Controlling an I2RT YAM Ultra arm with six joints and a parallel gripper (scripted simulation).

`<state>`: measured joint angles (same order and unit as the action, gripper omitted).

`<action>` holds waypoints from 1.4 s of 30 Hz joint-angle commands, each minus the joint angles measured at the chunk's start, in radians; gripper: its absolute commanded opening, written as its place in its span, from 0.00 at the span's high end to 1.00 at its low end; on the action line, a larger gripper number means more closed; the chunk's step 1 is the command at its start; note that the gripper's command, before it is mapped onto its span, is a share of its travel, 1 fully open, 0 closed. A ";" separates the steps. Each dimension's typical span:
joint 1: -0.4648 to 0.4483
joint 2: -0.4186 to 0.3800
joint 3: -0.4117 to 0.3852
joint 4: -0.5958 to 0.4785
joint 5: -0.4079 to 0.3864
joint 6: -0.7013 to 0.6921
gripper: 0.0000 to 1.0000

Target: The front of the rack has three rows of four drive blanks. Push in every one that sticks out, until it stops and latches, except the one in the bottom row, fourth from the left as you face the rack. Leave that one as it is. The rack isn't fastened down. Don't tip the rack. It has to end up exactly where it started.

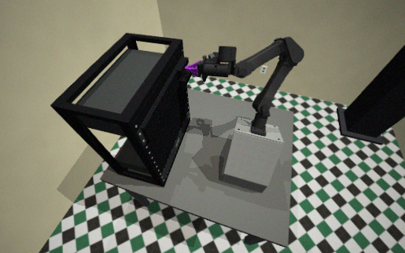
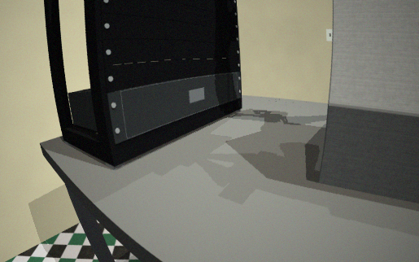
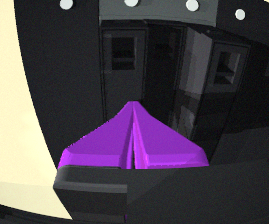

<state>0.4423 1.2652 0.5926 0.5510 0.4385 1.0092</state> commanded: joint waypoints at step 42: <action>0.026 0.028 0.123 0.013 -0.044 -0.013 1.00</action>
<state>0.4465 1.2804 0.6445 0.4984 0.4416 1.0092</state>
